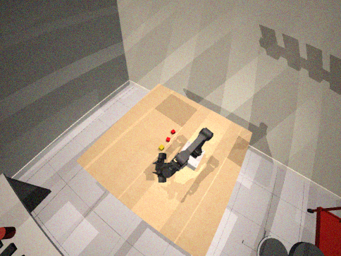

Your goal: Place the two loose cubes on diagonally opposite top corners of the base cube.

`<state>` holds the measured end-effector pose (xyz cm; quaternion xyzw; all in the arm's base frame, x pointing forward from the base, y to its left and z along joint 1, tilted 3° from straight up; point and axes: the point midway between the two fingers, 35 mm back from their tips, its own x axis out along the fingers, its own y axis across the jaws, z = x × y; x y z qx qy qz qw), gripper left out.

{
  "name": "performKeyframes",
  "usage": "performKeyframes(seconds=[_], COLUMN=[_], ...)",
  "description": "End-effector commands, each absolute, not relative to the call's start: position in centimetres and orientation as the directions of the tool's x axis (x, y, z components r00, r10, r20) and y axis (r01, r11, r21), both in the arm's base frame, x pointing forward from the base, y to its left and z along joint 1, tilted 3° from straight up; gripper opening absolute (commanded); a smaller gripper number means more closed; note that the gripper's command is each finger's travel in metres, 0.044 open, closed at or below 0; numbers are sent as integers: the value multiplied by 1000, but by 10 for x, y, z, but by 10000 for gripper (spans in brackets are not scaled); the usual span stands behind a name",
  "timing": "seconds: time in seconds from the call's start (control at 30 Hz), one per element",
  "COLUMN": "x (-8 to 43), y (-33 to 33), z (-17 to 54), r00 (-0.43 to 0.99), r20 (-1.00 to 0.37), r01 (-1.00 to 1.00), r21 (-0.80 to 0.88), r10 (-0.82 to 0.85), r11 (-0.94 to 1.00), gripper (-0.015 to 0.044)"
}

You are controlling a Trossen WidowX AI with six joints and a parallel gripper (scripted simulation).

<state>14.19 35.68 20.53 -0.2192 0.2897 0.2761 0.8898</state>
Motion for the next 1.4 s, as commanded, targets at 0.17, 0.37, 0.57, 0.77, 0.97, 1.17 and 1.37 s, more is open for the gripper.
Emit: performKeyframes(seconds=[0.17,0.37,0.57,0.77,0.97,1.17,1.37], x=[195,228,257,283,304,321,334], y=[328,303,275,244,210,175,138], z=[188,177,166,156,146,137,127], r00=[676,660,632,593,544,487,424], r20=[-698,-736,-771,-805,-837,-867,-894], r01=[-619,-628,-646,-673,-708,-747,-787], r21=[-363,-427,-471,-493,-495,-478,-444], r10=[237,154,75,4,-58,-109,-148], r11=[697,651,601,551,504,462,427], gripper=[265,265,265,265,265,265,265])
